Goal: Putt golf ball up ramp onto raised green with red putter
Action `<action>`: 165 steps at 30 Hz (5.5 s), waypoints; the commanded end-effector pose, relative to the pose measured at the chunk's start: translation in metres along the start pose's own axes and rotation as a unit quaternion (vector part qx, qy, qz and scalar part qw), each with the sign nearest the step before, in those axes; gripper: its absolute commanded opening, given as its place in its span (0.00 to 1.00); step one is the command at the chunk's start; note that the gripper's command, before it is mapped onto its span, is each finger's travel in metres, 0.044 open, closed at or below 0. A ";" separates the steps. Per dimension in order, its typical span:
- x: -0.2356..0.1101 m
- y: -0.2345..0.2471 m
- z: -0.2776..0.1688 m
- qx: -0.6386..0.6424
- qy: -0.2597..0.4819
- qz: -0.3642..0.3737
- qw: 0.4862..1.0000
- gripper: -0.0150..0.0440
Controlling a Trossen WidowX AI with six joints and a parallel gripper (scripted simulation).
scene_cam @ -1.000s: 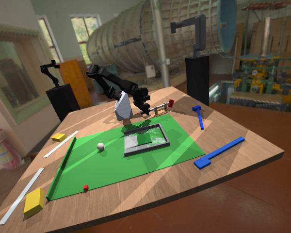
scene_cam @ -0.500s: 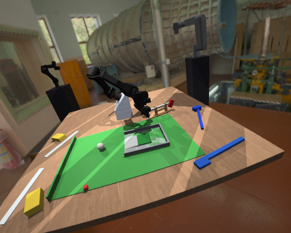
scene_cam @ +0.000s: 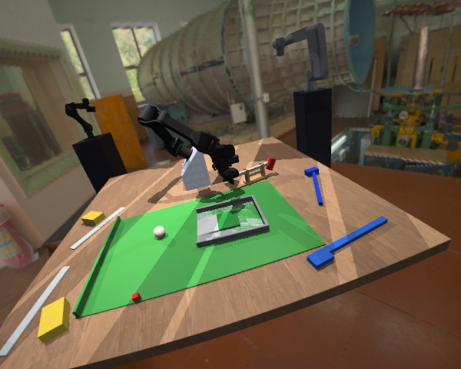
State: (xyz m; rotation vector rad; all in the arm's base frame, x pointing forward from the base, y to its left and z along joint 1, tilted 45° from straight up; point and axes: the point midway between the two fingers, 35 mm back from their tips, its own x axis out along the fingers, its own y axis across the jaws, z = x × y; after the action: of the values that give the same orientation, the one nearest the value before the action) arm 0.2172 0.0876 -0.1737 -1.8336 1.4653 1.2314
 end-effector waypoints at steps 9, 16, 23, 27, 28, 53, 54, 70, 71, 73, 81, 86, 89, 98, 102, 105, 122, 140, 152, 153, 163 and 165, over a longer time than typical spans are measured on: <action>-0.004 -0.001 0.001 0.000 -0.001 -0.001 1.000 0.25; -0.046 -0.005 0.015 0.000 -0.003 -0.001 1.000 0.25; -0.096 0.000 0.027 0.000 -0.003 0.001 1.000 0.25; -0.088 -0.001 0.025 -0.003 0.002 -0.002 1.000 0.25; -0.089 -0.001 0.024 0.002 0.002 -0.003 1.000 0.25; -0.149 -0.026 -0.124 0.390 0.015 -0.053 0.919 0.25; -0.151 -0.025 -0.131 0.405 0.016 -0.054 0.913 0.25; -0.183 0.013 -0.238 0.631 0.044 -0.082 0.770 0.25; -0.185 0.017 -0.244 0.644 0.046 -0.084 0.759 0.25; -0.188 0.025 -0.256 0.669 0.051 -0.088 0.737 0.25; -0.202 0.064 -0.300 0.760 0.071 -0.104 0.638 0.25; -0.208 0.083 -0.316 0.795 0.081 -0.111 0.591 0.25; -0.208 0.083 -0.316 0.795 0.081 -0.111 0.591 0.25; -0.186 0.082 -0.322 0.795 0.080 -0.111 0.591 0.25; -0.171 0.083 -0.327 0.795 0.081 -0.112 0.591 0.25; -0.170 0.083 -0.327 0.795 0.081 -0.112 0.591 0.25; -0.145 0.083 -0.334 0.795 0.082 -0.112 0.591 0.25; -0.147 0.087 -0.346 0.796 0.084 -0.112 0.589 0.25; -0.150 0.092 -0.363 0.795 0.082 -0.113 0.590 0.25; -0.150 0.092 -0.363 0.795 0.082 -0.113 0.590 0.25; -0.131 0.066 -0.309 0.796 0.075 -0.103 0.592 0.25; -0.125 0.059 -0.285 0.796 0.075 -0.103 0.592 0.25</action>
State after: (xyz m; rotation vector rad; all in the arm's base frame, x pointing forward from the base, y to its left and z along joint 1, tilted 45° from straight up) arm 0.2601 -0.1252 0.1075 -0.6452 1.3882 -0.5403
